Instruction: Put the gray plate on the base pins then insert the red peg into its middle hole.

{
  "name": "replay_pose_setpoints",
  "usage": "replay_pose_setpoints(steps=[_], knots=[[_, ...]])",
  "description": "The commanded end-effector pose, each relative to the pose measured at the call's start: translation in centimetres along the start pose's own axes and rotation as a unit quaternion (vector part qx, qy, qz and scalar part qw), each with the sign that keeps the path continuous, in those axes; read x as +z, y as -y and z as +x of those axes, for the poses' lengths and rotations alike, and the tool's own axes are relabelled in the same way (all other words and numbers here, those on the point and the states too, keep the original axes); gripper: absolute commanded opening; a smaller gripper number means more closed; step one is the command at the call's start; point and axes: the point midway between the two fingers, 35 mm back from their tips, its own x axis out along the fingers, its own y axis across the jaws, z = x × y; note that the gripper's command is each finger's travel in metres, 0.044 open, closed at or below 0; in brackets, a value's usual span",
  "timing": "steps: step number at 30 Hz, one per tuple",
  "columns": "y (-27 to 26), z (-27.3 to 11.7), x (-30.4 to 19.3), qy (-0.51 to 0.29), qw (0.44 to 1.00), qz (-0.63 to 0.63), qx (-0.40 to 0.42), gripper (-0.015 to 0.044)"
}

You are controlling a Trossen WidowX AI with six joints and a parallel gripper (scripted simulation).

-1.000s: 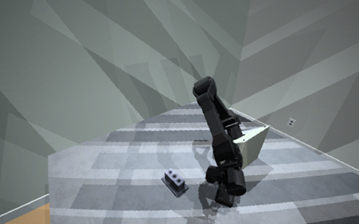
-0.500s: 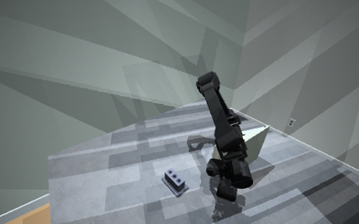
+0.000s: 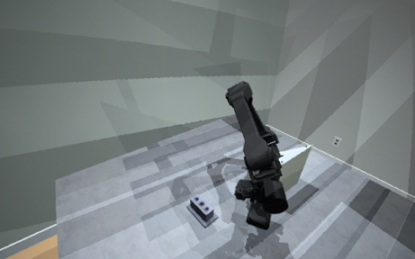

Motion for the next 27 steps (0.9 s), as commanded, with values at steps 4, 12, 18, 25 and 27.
replay_pose_setpoints(steps=[4,12,18,25,27], knots=[[-0.6,-0.3,1.8,-0.003,1.000,-0.002,0.004,0.0000],[-1.1,-0.4,3.8,-0.008,1.000,-0.003,0.006,0.0000],[-1.4,-0.5,5.4,-0.009,1.000,-0.003,0.007,0.0000],[-1.7,-0.6,7.3,-0.009,1.000,-0.001,0.010,0.0000],[-1.8,-0.6,7.8,-0.009,1.000,0.001,0.011,0.0000]])
